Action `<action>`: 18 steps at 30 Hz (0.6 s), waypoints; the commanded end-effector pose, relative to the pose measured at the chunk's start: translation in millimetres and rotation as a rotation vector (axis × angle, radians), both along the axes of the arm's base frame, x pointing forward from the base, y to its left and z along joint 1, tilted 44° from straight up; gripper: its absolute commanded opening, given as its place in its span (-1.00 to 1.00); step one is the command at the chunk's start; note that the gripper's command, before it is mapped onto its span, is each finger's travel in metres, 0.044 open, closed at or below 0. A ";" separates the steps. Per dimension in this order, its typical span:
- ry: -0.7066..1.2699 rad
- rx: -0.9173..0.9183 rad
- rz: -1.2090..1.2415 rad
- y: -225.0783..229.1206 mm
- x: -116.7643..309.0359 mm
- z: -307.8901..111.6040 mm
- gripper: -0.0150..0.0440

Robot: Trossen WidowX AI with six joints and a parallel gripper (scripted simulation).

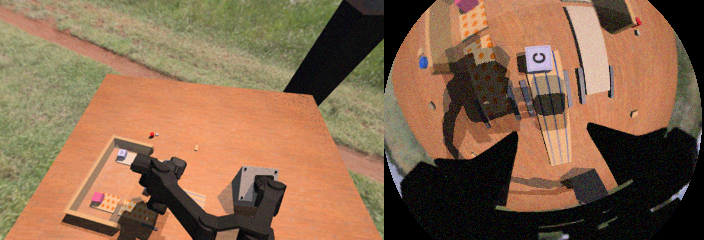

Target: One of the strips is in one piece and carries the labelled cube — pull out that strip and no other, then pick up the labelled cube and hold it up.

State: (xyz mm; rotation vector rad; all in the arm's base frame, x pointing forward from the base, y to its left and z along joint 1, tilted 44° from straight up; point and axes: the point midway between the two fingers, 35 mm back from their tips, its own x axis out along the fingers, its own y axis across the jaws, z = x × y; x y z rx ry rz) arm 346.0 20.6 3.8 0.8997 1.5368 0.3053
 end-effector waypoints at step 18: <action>-0.001 -0.003 -0.004 -25.2 78.5 -3.1 1.00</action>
